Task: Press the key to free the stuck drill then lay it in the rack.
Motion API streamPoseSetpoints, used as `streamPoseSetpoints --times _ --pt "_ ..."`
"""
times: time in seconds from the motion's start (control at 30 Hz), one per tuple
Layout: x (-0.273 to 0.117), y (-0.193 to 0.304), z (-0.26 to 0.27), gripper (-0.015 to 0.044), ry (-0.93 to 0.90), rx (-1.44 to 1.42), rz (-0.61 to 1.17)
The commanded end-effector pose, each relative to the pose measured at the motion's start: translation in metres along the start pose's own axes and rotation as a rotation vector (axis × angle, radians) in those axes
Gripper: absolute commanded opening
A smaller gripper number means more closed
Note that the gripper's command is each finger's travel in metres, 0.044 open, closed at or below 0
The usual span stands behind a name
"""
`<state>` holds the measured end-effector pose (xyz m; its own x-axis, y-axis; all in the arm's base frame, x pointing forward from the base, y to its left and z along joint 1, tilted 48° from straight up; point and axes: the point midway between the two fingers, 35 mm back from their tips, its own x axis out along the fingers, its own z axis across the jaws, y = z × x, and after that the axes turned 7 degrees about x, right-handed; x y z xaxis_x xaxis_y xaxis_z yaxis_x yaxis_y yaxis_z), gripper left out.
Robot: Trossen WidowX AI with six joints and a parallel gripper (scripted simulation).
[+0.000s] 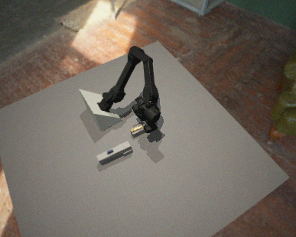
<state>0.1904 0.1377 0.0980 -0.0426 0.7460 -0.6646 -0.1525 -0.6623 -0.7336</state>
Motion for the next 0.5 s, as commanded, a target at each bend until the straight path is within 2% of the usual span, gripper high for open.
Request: streamPoseSetpoints --times 0.0,0.23,0.37,0.47 --pt "-0.018 -0.001 -0.001 0.0440 0.002 -0.006 -0.001" --pt "-0.044 -0.003 -0.002 0.0440 0.002 -0.006 0.001" --pt "-0.037 -0.001 0.000 0.0440 -0.001 -0.011 0.017" --pt "-0.030 0.020 0.021 0.0440 -0.058 -0.142 0.257"
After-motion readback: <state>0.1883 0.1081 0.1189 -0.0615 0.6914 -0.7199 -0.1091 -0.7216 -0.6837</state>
